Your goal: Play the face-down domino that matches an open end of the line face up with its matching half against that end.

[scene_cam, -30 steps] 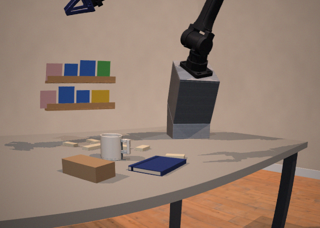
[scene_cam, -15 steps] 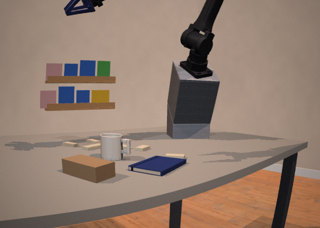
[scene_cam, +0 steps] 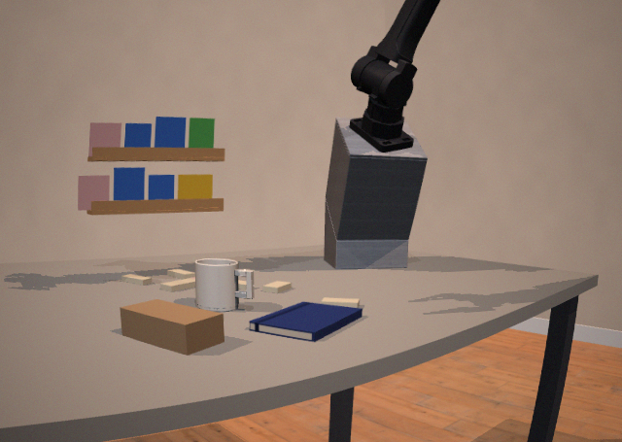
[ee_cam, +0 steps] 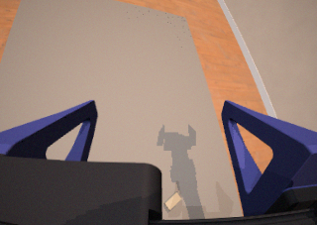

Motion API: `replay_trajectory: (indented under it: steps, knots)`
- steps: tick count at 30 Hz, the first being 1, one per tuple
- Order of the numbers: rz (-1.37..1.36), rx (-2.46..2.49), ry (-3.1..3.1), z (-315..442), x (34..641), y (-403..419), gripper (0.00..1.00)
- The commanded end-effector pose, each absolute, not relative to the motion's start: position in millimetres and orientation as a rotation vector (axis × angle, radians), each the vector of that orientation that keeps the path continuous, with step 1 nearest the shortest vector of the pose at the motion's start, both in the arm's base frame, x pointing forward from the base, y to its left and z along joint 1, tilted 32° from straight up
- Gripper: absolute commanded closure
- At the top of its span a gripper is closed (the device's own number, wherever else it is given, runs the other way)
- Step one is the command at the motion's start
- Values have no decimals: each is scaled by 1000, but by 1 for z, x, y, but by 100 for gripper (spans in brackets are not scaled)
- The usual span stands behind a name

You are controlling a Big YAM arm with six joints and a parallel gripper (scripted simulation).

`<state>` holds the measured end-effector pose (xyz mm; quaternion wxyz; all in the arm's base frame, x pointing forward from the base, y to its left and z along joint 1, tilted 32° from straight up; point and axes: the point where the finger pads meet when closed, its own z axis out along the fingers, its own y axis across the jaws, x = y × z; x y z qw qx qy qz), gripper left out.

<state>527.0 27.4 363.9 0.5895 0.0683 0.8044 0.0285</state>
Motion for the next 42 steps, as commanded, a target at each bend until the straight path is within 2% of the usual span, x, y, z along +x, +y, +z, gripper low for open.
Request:
replay_trajectory:
  steps: [1,5,6,15,22,23,32,39,40,42]
  knots:
    - [50,139,1743,428,534,15,0]
    - [50,139,1743,428,534,15,0]
    - [58,152,1817,391,527,20,0]
    - [49,138,1745,427,534,15,0]
    - [49,138,1745,427,534,15,0]
    - [53,139,1812,393,528,20,0]
    - [49,138,1743,428,534,15,0]
    - [49,138,1743,428,534,15,0]
    - [46,123,1795,400,526,19,0]
    - [34,95,1744,421,524,14,0]
